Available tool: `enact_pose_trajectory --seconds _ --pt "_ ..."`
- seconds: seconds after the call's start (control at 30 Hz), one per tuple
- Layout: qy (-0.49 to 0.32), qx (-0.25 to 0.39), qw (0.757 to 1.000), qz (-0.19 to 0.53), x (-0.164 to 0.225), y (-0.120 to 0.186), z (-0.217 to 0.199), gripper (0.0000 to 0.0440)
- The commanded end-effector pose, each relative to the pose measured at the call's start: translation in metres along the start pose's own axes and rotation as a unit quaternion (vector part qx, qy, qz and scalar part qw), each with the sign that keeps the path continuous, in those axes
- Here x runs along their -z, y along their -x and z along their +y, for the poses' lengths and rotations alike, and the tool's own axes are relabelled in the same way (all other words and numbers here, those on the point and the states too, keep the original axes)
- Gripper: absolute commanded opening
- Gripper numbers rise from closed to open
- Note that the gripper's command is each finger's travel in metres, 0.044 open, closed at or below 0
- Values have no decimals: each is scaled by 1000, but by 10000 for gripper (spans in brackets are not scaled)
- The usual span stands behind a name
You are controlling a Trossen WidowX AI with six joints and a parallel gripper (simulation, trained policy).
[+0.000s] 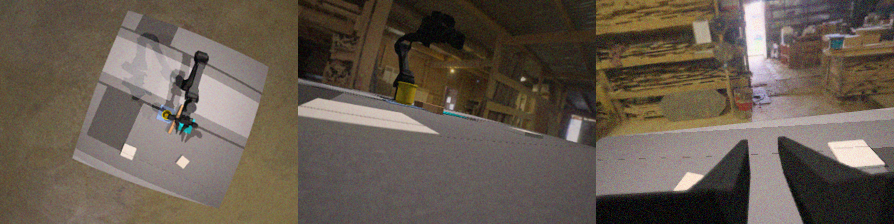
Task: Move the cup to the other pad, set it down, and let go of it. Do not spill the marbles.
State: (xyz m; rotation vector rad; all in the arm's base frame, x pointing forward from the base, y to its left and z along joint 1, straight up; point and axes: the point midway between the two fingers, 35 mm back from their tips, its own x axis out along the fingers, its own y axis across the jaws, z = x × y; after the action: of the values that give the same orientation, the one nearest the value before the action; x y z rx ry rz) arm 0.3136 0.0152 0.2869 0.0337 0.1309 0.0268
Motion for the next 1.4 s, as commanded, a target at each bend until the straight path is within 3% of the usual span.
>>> enact_pose_trajectory --seconds 0.0,0.67,1.37 --pt "-9 -6 1000 15 1 0 5 78" --pt "-45 -35 985 166 28 2 35 84" --pt "-36 -20 943 329 56 14 42 110"
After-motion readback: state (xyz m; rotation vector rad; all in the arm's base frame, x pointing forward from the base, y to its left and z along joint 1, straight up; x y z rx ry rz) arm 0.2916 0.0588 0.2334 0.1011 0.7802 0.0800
